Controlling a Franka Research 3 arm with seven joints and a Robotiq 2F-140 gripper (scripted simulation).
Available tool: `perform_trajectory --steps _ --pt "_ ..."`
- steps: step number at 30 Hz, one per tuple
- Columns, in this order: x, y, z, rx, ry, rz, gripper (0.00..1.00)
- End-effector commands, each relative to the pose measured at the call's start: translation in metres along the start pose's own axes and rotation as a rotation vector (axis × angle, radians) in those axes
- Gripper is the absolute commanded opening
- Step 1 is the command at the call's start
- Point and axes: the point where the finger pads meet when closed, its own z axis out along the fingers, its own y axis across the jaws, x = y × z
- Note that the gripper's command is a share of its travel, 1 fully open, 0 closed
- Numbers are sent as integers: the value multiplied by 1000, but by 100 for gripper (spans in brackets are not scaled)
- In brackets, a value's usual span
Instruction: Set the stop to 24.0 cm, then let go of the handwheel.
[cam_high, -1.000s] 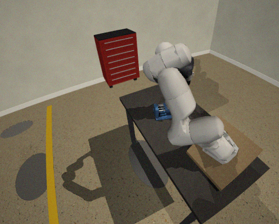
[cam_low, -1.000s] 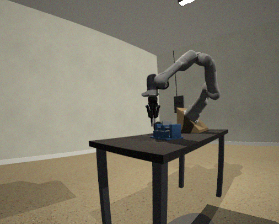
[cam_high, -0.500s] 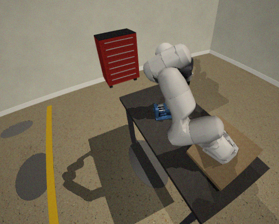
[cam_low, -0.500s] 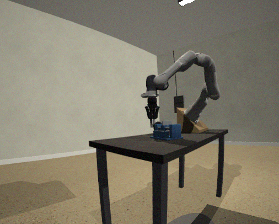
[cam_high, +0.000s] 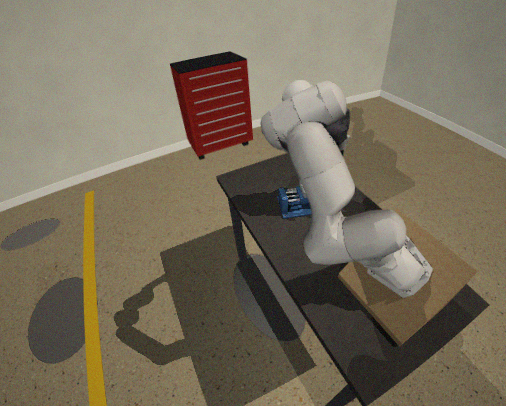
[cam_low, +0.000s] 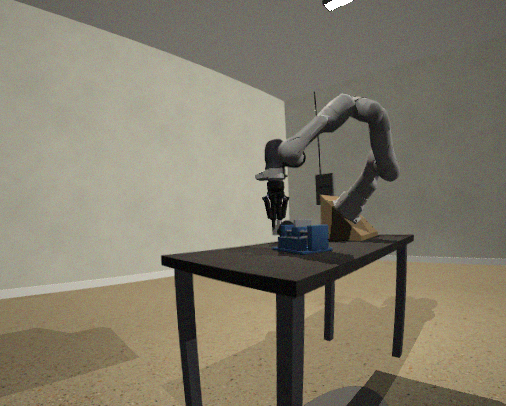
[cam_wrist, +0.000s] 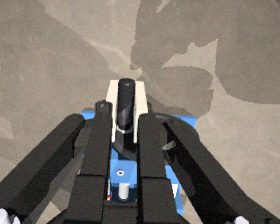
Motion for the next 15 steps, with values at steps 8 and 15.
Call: perform_trajectory --steps 8,15 --pt "1 8 19 -1 2 -1 4" --pt "1 16 25 -1 2 -1 4"
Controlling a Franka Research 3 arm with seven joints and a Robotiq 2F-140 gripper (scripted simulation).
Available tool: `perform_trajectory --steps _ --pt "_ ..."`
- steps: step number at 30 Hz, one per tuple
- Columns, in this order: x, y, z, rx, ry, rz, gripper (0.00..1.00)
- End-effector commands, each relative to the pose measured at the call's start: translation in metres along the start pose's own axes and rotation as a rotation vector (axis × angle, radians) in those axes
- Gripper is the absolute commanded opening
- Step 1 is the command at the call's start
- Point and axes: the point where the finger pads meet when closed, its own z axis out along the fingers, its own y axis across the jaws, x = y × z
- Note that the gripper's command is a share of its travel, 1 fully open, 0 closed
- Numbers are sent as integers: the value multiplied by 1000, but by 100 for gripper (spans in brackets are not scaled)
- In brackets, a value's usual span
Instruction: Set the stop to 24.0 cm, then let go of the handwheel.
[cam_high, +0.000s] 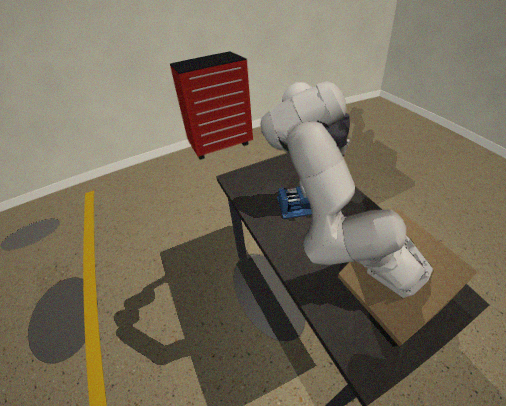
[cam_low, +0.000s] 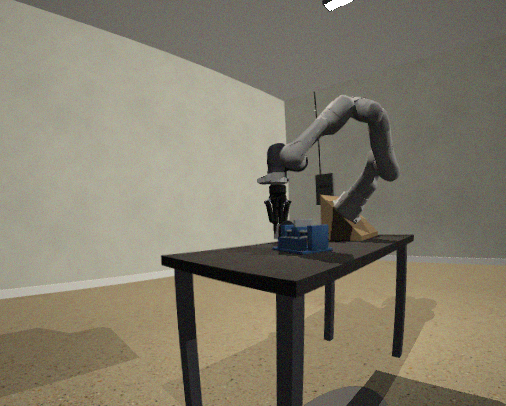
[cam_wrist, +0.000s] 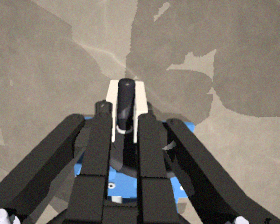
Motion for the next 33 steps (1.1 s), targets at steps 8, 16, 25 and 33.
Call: perform_trajectory --steps 8,16,25,33 --pt "1 16 10 -8 -4 -5 4" --pt "1 26 11 -8 -4 -5 4" --pt "1 36 8 -8 -4 -5 4" --pt "1 47 -1 -8 -4 -5 4"
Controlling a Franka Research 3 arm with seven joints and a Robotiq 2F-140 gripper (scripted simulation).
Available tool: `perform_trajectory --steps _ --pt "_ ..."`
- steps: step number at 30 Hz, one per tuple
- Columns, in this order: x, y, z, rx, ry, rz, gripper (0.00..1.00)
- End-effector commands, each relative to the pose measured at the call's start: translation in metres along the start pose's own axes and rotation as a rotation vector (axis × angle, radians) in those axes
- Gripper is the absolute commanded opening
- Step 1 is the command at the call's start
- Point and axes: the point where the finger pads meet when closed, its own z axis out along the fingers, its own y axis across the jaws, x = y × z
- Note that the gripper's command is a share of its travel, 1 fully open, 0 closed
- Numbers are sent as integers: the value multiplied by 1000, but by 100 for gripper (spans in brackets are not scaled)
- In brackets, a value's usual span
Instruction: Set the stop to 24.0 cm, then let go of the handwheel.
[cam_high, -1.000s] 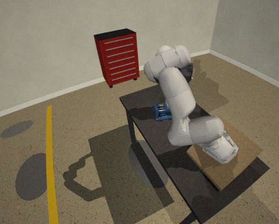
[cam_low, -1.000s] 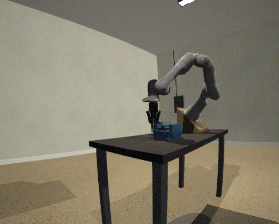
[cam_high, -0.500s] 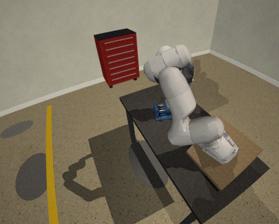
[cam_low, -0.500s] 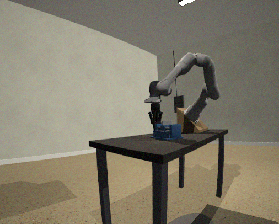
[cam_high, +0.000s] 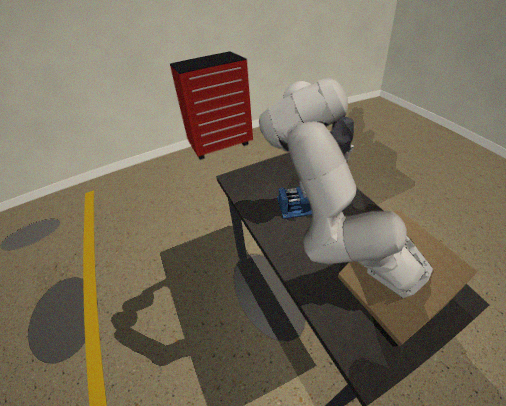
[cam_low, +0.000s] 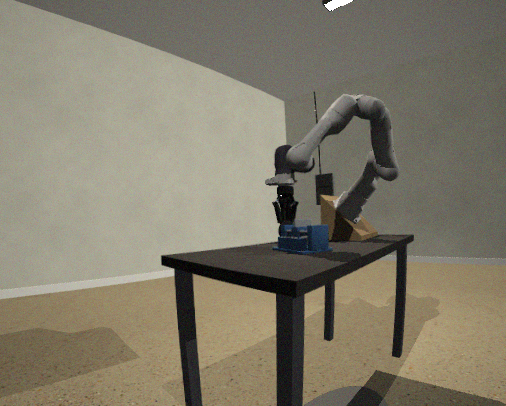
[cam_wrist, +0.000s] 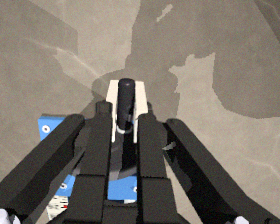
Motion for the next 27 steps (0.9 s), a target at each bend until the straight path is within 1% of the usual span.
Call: perform_trajectory --steps 1,5,7,13,19,27 --pt "1 6 -6 0 -3 -5 4" --pt "1 10 -13 0 -3 -5 4" --pt "1 10 -13 0 -3 -5 4" --pt "1 11 -28 0 -3 -5 4" --pt "1 2 -45 0 -3 -5 4" --pt "1 -7 -52 0 -3 -5 4"
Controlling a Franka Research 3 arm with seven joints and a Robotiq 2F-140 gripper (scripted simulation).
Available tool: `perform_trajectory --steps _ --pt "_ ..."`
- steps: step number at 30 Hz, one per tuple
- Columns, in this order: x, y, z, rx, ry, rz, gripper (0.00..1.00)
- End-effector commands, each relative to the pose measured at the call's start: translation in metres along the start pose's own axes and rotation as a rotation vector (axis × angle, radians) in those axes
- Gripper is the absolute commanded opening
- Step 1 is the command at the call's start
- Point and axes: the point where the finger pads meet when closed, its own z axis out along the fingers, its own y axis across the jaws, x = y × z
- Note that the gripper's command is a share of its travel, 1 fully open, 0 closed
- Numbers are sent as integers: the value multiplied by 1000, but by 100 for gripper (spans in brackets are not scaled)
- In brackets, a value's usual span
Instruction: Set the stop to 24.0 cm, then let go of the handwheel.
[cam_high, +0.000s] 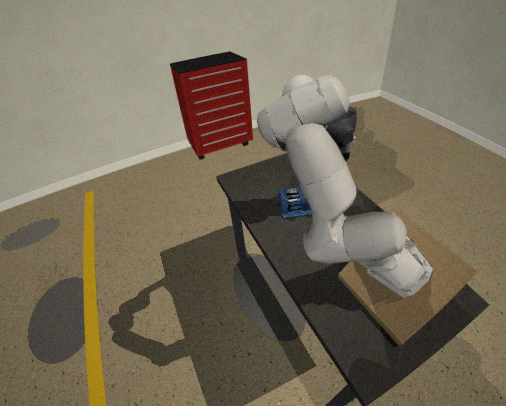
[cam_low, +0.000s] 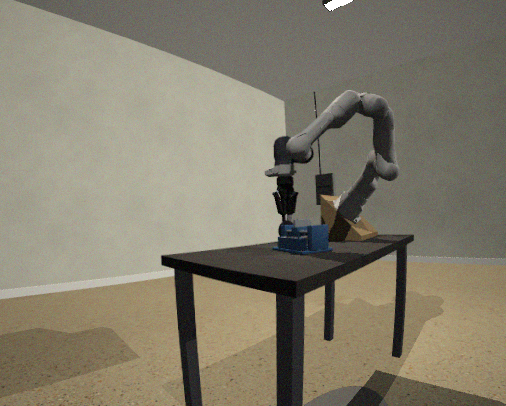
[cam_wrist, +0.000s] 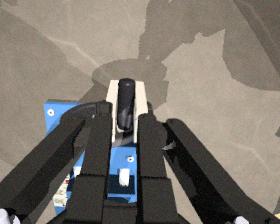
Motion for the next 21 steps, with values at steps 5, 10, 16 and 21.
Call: perform_trajectory --steps 5,10,16,21 --pt "1 -20 -12 15 8 7 4" --pt "1 -29 -11 15 8 7 4" --pt "1 -36 -10 15 8 7 4" --pt "1 -45 -4 15 8 7 4"
